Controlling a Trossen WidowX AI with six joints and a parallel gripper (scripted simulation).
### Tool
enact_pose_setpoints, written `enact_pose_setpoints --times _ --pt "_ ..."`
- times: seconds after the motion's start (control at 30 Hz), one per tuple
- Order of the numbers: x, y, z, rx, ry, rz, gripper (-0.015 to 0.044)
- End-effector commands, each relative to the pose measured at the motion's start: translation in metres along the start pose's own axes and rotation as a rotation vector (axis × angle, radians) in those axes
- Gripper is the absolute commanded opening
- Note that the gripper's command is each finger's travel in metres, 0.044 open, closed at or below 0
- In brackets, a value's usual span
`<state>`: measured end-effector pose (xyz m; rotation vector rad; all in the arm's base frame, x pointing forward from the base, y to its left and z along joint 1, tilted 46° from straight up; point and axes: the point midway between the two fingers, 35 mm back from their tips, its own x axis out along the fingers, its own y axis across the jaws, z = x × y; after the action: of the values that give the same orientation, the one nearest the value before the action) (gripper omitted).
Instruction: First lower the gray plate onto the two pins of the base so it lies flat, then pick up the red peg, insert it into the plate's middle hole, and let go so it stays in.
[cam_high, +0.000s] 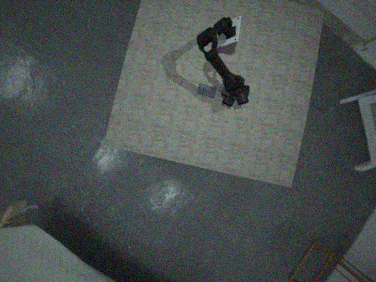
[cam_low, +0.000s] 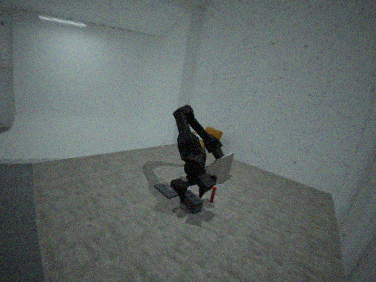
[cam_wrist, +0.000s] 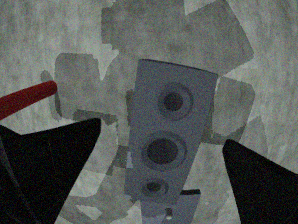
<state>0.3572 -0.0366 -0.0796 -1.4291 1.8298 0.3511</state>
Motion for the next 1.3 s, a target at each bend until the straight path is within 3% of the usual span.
enact_pose_setpoints --times 0.0,0.5,0.93,1.27 --pt "0.006 0.001 -0.001 -0.008 0.006 -0.003 0.0440" --pt "0.027 0.002 -0.002 -0.009 0.008 -0.004 0.0440" --pt "0.027 0.002 -0.002 -0.009 0.008 -0.004 0.0099" --pt "0.027 0.002 -0.002 -0.009 0.008 -0.004 0.0032"
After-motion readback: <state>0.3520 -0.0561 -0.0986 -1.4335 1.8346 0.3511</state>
